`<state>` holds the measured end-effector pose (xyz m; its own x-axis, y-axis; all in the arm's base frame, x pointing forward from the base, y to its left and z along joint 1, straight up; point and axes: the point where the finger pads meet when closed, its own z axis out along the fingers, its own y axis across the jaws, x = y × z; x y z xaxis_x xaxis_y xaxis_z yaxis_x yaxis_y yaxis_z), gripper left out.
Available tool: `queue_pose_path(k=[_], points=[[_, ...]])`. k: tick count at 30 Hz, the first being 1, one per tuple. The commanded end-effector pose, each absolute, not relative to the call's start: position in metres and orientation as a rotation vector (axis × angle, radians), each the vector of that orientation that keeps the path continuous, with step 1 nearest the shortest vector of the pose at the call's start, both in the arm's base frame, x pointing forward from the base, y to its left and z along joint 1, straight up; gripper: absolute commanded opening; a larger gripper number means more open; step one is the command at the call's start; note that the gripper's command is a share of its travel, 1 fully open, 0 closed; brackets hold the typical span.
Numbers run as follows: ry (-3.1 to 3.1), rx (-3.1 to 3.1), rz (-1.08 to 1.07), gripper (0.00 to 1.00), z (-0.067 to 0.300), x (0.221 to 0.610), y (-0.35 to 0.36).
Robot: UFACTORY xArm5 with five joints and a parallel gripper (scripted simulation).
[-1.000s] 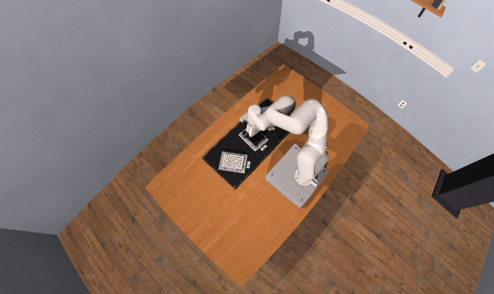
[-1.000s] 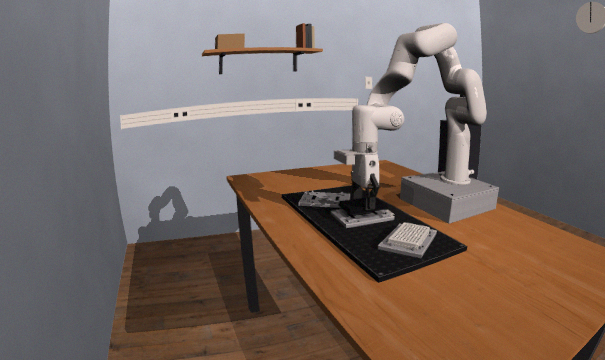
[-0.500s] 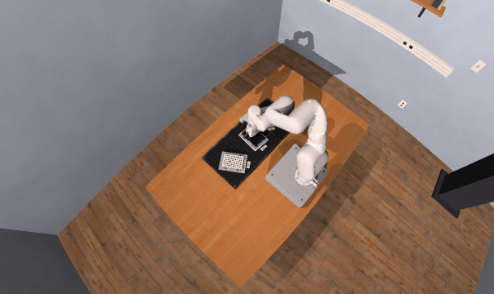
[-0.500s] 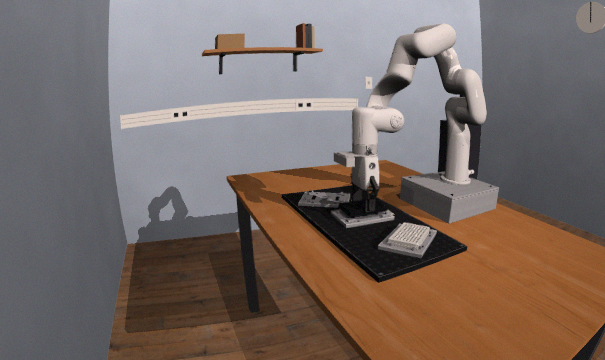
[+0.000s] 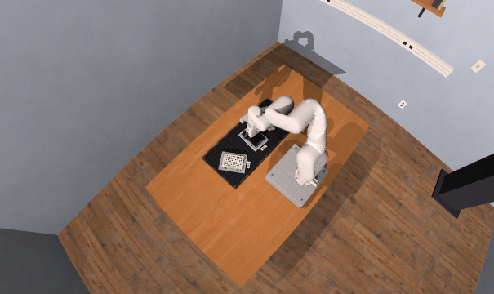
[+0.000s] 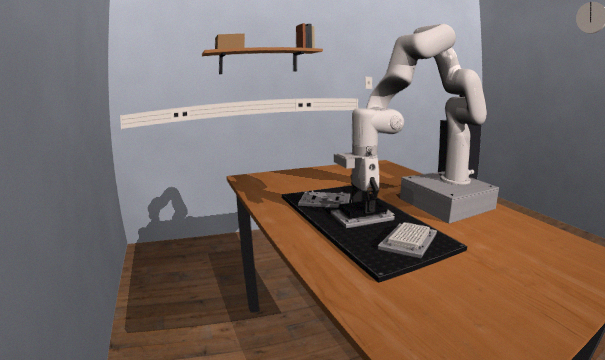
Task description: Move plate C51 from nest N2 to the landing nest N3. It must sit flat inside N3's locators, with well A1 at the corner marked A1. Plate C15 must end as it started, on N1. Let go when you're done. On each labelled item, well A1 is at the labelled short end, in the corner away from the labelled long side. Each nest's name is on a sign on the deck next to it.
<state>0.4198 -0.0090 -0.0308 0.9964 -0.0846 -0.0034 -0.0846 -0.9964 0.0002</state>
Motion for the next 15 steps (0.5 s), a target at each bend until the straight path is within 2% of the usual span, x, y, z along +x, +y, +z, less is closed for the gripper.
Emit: queue_pose_path(k=[1,15], points=[[-0.133,3.135,0.000,0.00,-0.0324,0.4211,-0.0090],[-0.133,3.135,0.000,0.00,-0.0399,0.4211,-0.0090]])
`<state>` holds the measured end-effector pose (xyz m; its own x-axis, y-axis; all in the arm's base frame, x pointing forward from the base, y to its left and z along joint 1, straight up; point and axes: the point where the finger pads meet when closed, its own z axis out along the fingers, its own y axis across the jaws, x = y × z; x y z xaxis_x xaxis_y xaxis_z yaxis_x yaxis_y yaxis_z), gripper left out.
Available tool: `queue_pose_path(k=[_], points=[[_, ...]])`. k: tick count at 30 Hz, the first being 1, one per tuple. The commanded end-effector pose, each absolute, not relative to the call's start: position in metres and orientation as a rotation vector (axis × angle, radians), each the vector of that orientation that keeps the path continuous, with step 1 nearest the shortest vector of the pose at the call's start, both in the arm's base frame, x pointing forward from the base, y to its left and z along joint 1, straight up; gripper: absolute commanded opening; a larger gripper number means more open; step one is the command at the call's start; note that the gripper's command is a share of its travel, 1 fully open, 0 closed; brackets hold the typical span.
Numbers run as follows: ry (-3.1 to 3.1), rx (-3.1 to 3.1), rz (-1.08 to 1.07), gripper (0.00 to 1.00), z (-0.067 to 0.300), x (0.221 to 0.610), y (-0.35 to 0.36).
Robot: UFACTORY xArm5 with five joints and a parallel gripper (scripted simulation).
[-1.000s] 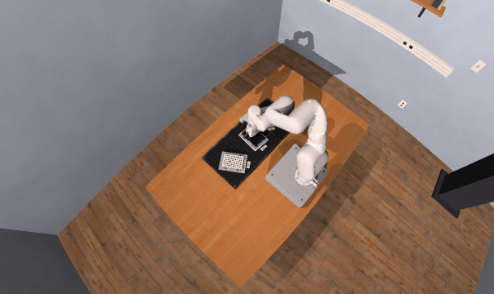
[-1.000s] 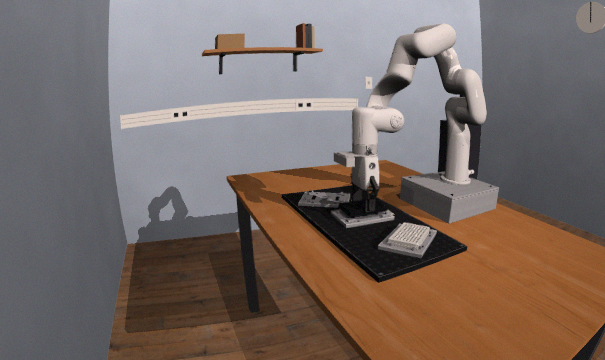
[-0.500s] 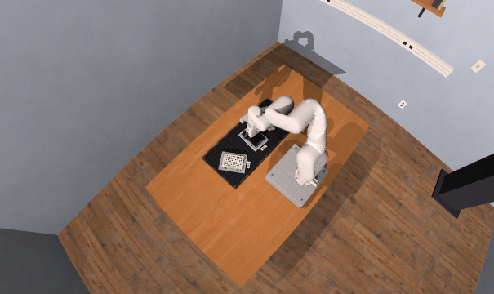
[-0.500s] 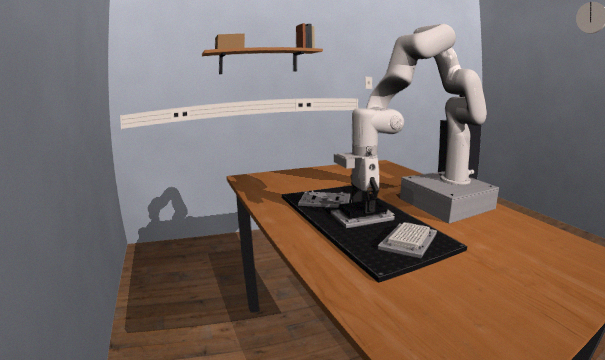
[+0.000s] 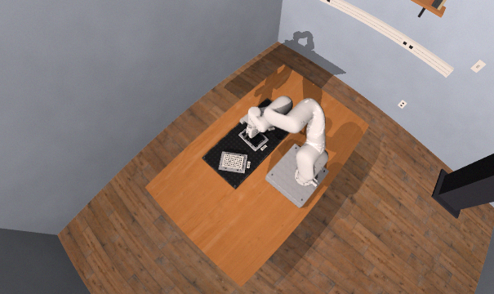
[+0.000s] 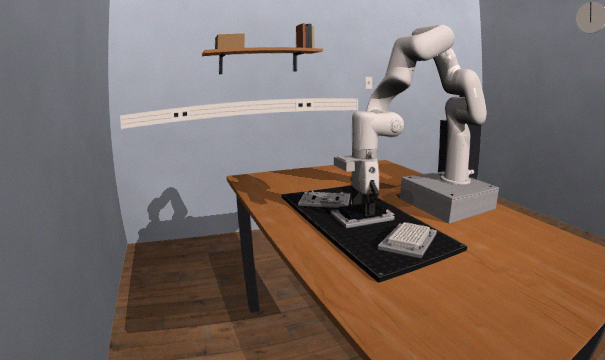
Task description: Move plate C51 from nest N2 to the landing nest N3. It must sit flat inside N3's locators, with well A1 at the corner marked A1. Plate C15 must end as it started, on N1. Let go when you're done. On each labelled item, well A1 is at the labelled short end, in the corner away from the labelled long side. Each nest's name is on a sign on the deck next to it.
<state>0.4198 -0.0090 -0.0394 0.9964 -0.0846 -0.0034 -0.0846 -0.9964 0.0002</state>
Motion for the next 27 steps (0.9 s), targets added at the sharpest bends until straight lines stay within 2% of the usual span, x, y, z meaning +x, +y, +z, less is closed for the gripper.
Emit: queue_pose_path(k=[1,17,18,27], points=[[-0.133,3.135,0.000,0.00,-0.0399,0.4211,-0.0090],[-0.133,3.135,0.000,0.00,-0.0399,0.4211,-0.0090],[-0.133,3.135,0.000,1.00,-0.0406,0.4211,-0.0090],[-0.133,3.135,0.000,1.00,-0.0406,0.4211,-0.0090]])
